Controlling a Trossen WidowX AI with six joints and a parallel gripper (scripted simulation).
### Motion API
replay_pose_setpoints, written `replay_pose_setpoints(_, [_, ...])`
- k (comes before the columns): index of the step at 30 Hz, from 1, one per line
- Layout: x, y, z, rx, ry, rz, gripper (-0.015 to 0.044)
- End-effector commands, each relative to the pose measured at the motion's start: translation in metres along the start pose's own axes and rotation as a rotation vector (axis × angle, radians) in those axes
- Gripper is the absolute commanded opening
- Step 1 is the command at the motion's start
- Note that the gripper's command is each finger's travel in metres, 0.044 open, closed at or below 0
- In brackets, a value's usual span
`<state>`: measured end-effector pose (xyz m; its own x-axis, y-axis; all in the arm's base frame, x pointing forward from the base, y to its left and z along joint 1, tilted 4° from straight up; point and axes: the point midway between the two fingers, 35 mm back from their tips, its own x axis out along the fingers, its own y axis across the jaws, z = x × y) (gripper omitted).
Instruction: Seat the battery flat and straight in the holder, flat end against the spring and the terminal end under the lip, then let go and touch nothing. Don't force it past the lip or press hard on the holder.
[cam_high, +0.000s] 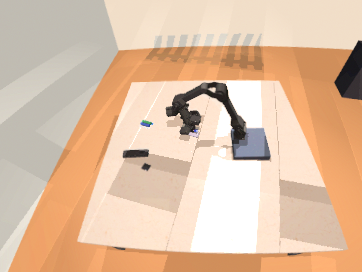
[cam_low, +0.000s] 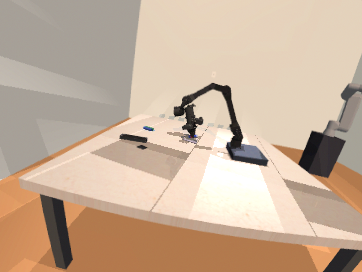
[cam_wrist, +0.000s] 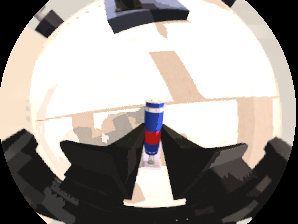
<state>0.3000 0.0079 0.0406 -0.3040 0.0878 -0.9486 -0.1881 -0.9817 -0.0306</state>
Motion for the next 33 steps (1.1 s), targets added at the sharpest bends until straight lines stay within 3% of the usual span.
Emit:
replay_pose_setpoints(1, [-0.001, -0.001, -0.003, -0.006, -0.023, -0.006, 0.0059])
replay_pose_setpoints(33, [0.006, -0.002, -0.016, -0.014, -0.167, 0.009, 0.0059])
